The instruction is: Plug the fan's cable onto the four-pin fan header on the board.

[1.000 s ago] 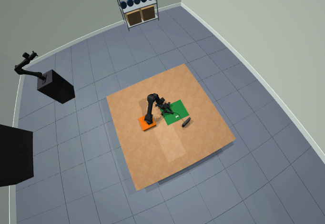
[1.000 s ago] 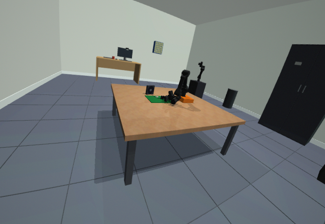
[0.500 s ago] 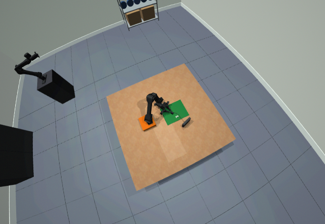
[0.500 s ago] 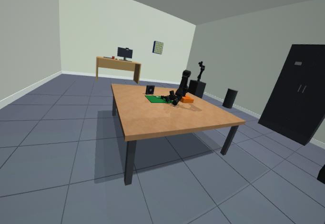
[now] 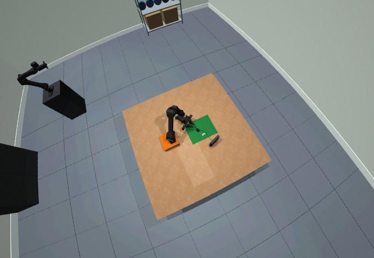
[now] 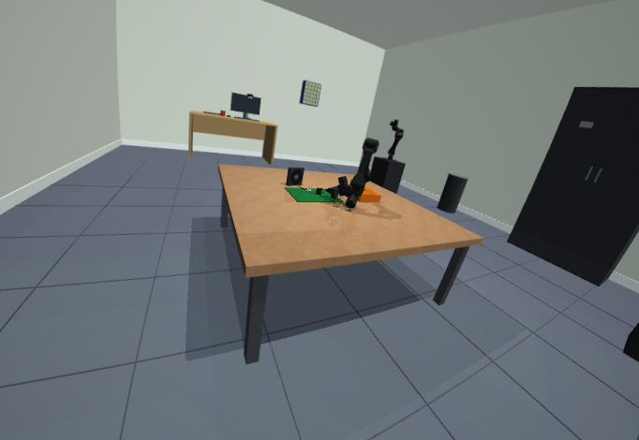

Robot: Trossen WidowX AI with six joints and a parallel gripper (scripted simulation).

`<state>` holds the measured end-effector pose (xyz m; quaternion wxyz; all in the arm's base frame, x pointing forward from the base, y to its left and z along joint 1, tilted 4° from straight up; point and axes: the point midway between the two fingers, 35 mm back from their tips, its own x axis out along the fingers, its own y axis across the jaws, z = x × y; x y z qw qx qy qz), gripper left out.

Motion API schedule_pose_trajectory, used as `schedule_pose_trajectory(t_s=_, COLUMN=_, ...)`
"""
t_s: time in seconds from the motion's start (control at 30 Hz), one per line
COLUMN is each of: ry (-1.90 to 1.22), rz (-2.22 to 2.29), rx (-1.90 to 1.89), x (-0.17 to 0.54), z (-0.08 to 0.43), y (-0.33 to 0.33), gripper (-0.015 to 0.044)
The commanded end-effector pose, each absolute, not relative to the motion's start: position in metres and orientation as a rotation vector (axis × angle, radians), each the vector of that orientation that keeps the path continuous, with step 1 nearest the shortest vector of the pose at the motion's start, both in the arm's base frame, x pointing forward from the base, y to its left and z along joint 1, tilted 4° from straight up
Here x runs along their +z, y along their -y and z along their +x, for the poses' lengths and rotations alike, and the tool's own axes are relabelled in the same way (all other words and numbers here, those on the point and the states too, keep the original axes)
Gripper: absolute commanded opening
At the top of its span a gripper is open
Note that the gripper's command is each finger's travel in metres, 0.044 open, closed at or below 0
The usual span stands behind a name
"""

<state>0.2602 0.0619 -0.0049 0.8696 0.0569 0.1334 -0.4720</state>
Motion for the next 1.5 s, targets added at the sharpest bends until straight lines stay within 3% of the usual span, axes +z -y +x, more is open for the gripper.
schedule_pose_trajectory(t_s=0.0, ry=-0.278, rz=0.132, rx=-0.992, x=0.001, z=0.257, y=-0.069, gripper=0.0140)
schedule_pose_trajectory(t_s=0.57, ry=-0.243, rz=0.118, rx=-1.007, x=0.037, z=0.237, y=-0.095, gripper=0.0140)
schedule_pose_trajectory(t_s=0.97, ry=-0.479, rz=0.130, rx=-1.197, x=0.038, z=0.233, y=-0.072, gripper=0.0440)
schedule_pose_trajectory(t_s=1.47, ry=-0.873, rz=0.233, rx=-1.309, x=0.039, z=0.229, y=-0.057, gripper=0.0440)
